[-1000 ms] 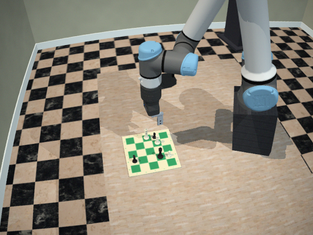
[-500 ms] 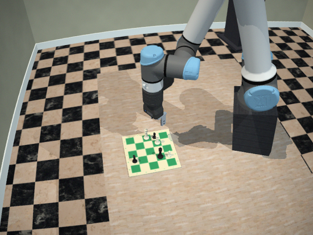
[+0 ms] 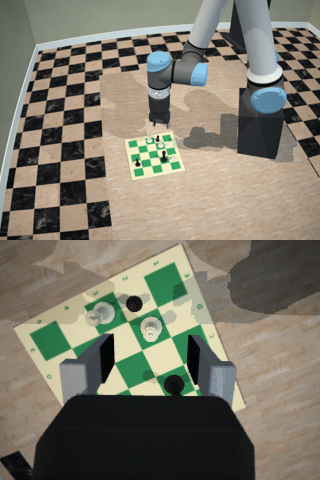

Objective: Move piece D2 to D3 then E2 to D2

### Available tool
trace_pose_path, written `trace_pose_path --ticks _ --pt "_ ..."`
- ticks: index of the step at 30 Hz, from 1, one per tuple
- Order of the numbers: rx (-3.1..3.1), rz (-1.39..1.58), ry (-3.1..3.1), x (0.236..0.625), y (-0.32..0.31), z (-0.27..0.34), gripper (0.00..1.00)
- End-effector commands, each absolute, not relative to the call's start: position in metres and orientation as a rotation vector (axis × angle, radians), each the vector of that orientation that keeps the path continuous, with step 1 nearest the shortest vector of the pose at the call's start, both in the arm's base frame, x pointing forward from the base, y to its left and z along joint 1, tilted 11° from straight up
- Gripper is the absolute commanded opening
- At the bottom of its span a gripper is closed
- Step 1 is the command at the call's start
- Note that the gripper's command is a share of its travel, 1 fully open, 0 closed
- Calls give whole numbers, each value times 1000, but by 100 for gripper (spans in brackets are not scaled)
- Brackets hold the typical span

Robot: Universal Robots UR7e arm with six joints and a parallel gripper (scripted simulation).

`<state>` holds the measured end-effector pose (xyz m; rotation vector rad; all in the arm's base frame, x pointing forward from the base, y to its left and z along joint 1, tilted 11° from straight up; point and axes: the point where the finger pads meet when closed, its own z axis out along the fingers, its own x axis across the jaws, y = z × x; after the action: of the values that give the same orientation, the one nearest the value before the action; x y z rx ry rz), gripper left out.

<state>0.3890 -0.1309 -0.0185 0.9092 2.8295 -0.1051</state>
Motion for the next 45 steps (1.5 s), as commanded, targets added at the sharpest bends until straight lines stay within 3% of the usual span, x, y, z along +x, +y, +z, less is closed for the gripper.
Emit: trace_pose_path --ticks 1,20,21,45 --pt "594 -115 2910 391 -130 -23 100" --pt "317 -139 2960 394 -129 -27 100" --pt "317 -139 2960 394 -129 -27 79" --pt "317 -139 2960 394 -129 -27 79"
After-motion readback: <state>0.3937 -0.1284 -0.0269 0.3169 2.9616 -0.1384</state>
